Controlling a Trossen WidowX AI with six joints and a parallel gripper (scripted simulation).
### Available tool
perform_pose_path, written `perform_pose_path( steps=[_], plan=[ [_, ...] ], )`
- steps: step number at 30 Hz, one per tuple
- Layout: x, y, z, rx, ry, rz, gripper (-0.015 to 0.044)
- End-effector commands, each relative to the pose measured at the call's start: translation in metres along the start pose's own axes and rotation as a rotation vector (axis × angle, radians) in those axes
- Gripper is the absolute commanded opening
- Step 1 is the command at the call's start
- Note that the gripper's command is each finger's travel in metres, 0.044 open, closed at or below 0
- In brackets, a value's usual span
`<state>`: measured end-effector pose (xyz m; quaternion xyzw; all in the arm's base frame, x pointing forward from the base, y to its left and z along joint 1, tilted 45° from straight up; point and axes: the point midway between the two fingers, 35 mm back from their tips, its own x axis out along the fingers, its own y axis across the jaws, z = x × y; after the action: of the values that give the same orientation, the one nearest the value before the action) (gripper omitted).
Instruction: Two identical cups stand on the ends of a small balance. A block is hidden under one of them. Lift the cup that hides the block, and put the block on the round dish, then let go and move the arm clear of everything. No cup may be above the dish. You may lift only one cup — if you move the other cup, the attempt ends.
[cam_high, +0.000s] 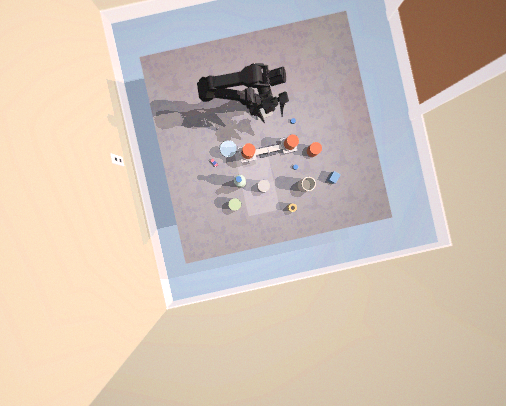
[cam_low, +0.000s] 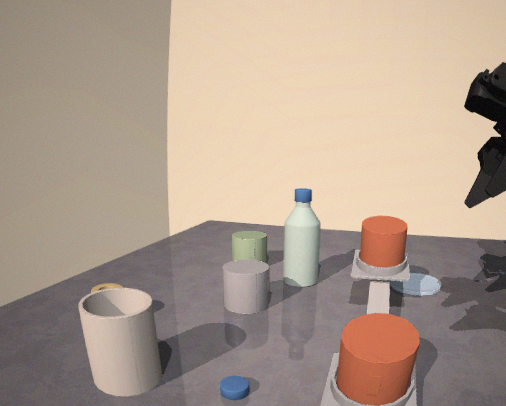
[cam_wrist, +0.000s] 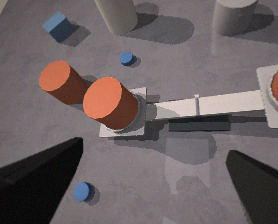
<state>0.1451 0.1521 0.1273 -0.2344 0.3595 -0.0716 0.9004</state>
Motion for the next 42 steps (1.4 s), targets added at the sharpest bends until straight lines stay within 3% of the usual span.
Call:
perform_pose_path(
  steps=[1, 6, 15, 42],
  plan=[
    [-0.016, -0.014, 0.012, -0.104, -0.092, -0.054, 0.0440],
    [-0.032, -0.025, 0.024, -0.214, -0.182, -0.100, 0.0440],
    [-0.029, -0.025, 0.025, -0.191, -0.154, -0.110, 0.0440],
    [0.032, 0.030, 0.037, 0.536, 0.192, -0.313, 0.0440]
  ],
)
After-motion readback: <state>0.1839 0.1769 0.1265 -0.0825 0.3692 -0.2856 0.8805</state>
